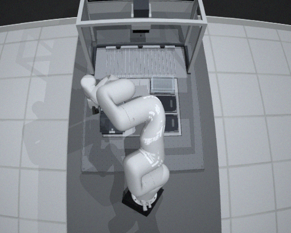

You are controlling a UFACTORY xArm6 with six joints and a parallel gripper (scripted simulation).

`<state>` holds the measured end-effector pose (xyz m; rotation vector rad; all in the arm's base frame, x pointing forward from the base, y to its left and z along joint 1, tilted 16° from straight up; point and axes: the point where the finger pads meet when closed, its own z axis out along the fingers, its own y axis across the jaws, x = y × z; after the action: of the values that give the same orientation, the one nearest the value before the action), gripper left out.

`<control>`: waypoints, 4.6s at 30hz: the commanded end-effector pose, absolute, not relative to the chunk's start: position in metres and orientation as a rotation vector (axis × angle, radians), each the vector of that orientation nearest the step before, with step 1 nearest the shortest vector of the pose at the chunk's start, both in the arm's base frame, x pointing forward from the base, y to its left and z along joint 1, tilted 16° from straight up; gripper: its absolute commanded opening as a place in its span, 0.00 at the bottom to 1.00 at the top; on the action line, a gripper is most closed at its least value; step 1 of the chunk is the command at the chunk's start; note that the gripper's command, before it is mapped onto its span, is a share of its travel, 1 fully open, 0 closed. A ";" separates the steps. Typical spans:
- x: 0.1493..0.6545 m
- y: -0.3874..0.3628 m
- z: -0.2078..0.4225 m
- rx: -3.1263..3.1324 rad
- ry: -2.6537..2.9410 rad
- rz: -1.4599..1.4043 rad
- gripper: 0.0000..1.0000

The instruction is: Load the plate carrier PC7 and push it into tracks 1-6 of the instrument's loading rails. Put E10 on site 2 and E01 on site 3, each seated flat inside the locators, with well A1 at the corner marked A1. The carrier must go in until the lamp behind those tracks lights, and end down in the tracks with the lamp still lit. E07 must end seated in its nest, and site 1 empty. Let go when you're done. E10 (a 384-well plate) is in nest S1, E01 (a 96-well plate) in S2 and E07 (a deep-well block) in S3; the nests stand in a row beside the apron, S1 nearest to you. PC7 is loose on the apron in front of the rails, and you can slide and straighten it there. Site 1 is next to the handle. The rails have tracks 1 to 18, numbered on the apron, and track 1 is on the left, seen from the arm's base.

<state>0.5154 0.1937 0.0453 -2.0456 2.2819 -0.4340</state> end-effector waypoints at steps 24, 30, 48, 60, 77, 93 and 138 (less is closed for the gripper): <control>0.515 0.182 0.049 -2.043 2.279 -0.435 1.00; 0.514 0.179 0.049 -2.043 2.279 -0.435 1.00; 0.513 0.171 0.050 -2.043 2.279 -0.435 1.00; 0.513 0.166 0.051 -2.043 2.279 -0.435 1.00; 0.513 0.164 0.052 -2.043 2.279 -0.435 1.00; 0.513 0.167 0.051 -2.043 2.279 -0.435 1.00; 0.516 0.193 0.047 -2.043 2.279 -0.435 1.00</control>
<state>0.5148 0.1898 0.0459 -2.0456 2.2816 -0.4339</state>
